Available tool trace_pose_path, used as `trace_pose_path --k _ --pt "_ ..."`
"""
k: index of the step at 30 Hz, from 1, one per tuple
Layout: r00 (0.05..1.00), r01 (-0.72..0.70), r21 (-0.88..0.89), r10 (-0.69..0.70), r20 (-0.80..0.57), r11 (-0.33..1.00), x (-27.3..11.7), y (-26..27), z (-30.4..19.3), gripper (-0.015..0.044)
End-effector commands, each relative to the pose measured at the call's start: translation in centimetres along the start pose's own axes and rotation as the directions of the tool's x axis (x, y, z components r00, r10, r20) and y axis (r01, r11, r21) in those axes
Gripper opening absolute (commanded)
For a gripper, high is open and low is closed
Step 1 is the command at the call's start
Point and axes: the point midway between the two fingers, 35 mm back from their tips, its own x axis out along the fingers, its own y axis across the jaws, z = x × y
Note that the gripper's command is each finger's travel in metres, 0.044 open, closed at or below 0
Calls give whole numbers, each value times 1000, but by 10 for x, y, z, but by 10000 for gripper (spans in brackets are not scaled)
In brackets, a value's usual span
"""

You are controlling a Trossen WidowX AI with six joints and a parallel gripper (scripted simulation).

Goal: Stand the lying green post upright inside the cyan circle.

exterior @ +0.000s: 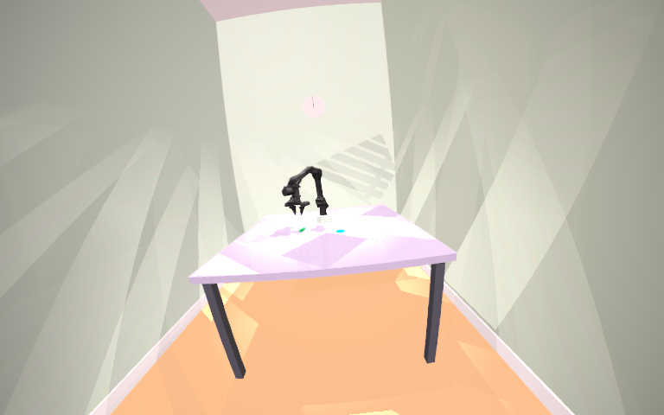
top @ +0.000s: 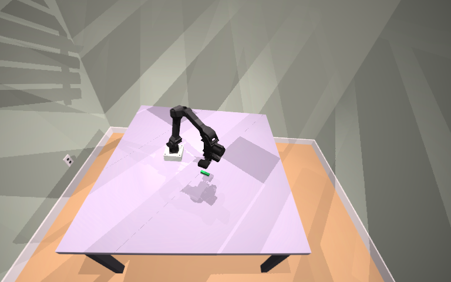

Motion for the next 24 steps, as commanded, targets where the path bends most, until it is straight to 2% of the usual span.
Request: trace_pose_path --k 1,6,11,13,19,24 --pt "999 22 37 -21 -35 999 -2 1 -2 233" --pt "999 22 37 -21 -35 999 9 1 0 233" --pt "999 22 37 -21 -35 999 93 -1 -1 233" --pt "999 22 37 -20 -36 999 112 -1 -5 233" --pt "999 22 37 -20 -36 999 116 -1 -6 233" --pt "999 22 37 -20 -36 999 116 -1 -6 101"
